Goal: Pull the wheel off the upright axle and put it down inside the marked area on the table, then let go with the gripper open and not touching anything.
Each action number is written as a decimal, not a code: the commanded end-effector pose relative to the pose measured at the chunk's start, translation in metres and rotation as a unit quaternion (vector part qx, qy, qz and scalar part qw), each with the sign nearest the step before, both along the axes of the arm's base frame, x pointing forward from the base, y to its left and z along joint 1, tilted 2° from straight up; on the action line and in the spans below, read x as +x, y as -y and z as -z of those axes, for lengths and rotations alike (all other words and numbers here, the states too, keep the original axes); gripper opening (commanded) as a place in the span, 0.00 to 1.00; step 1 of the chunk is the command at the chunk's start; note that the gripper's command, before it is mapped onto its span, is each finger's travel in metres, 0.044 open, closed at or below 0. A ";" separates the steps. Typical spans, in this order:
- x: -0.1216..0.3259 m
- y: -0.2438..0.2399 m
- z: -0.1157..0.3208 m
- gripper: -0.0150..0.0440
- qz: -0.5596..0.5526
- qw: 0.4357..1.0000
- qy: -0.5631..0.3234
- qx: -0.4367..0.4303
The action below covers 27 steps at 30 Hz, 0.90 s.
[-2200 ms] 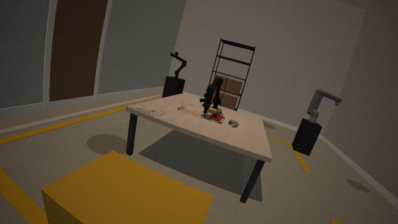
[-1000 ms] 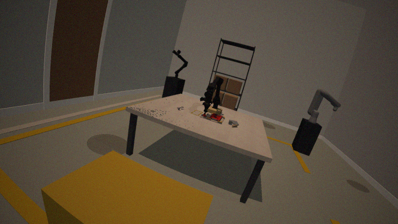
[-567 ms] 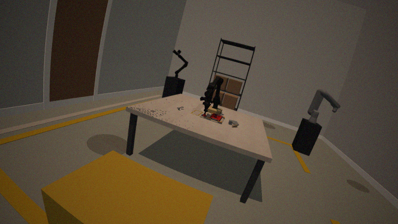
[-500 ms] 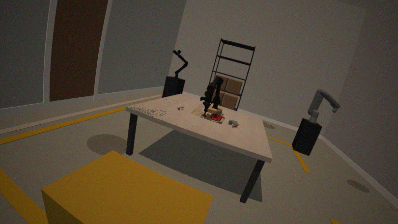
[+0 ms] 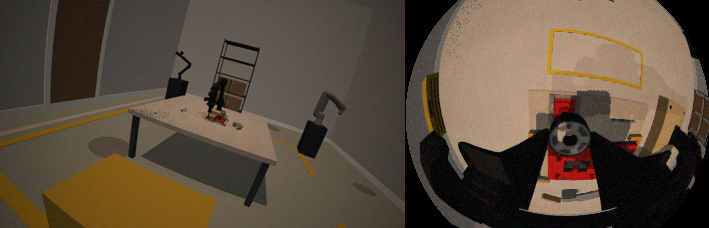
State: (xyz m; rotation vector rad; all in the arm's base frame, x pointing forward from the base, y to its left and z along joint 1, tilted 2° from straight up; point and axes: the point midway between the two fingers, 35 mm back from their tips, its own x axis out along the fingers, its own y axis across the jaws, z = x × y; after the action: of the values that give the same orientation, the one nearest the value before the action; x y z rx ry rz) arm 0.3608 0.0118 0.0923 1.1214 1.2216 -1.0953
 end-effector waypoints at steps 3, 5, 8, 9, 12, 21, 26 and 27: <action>-0.001 0.000 -0.025 0.25 0.002 1.000 0.006 0.001; -0.001 0.001 -0.017 0.25 0.000 1.000 0.003 0.000; -0.005 0.013 -0.018 0.25 0.000 1.000 0.003 0.000; -0.006 0.018 -0.018 0.25 0.000 1.000 0.003 0.000; -0.011 0.034 -0.020 0.25 0.001 1.000 0.003 -0.001; -0.031 0.077 -0.023 0.25 0.002 1.000 0.004 -0.002; -0.044 0.100 -0.025 0.25 0.002 1.000 0.004 -0.003; -0.046 0.103 -0.025 0.25 0.002 1.000 0.004 -0.003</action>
State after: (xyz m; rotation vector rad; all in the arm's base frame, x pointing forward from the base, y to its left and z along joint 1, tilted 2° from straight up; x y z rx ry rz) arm 0.3221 -0.0821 0.1174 1.1242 1.2031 -1.1013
